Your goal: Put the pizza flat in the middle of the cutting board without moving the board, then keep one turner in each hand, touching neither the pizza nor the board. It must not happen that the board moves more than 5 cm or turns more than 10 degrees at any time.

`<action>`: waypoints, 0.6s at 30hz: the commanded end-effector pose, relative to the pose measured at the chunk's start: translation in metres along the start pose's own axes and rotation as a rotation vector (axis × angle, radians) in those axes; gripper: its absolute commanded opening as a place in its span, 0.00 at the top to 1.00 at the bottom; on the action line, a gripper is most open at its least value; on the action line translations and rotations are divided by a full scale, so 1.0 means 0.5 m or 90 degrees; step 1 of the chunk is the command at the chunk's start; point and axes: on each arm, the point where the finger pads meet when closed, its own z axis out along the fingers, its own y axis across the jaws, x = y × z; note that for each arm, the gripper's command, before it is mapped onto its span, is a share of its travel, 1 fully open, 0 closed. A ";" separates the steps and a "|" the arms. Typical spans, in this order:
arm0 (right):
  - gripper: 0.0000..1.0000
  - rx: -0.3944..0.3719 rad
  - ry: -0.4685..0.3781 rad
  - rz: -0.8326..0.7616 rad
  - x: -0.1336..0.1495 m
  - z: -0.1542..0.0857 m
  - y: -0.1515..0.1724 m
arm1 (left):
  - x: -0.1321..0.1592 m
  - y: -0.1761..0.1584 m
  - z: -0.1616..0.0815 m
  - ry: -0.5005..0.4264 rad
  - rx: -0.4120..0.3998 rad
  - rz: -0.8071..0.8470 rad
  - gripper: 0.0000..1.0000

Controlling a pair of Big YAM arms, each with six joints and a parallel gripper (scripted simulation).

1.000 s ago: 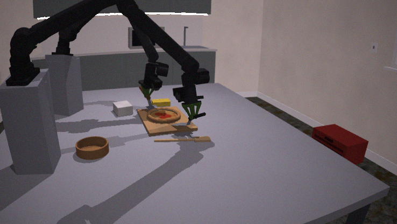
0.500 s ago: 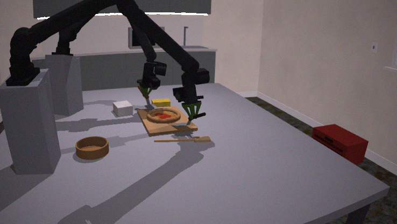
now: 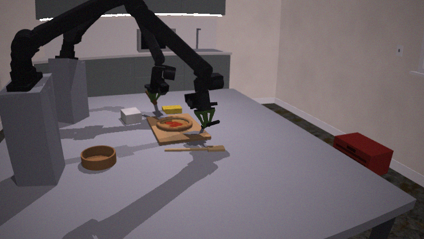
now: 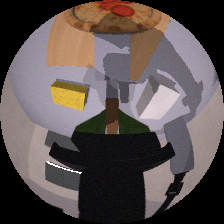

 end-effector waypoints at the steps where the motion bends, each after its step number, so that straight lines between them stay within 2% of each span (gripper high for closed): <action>1: 0.94 0.034 0.006 0.021 0.042 -0.048 -0.056 | 0.016 0.045 -0.035 -0.019 -0.024 -0.011 0.94; 6: 0.94 0.034 0.006 0.021 0.042 -0.048 -0.056 | 0.006 0.025 -0.024 -0.014 -0.019 0.000 0.94; 7: 0.94 0.034 0.006 0.021 0.042 -0.048 -0.056 | 0.019 0.026 -0.016 -0.012 -0.016 0.000 0.94; 8: 0.94 0.034 0.006 0.021 0.042 -0.048 -0.055 | 0.029 0.039 -0.029 -0.015 -0.023 -0.007 0.94; 12: 0.94 0.033 0.006 0.020 0.041 -0.047 -0.055 | 0.044 0.032 -0.013 -0.010 -0.017 -0.006 0.94; 18: 0.94 0.033 0.006 0.020 0.041 -0.046 -0.055 | 0.061 0.042 -0.019 -0.012 -0.024 -0.010 0.94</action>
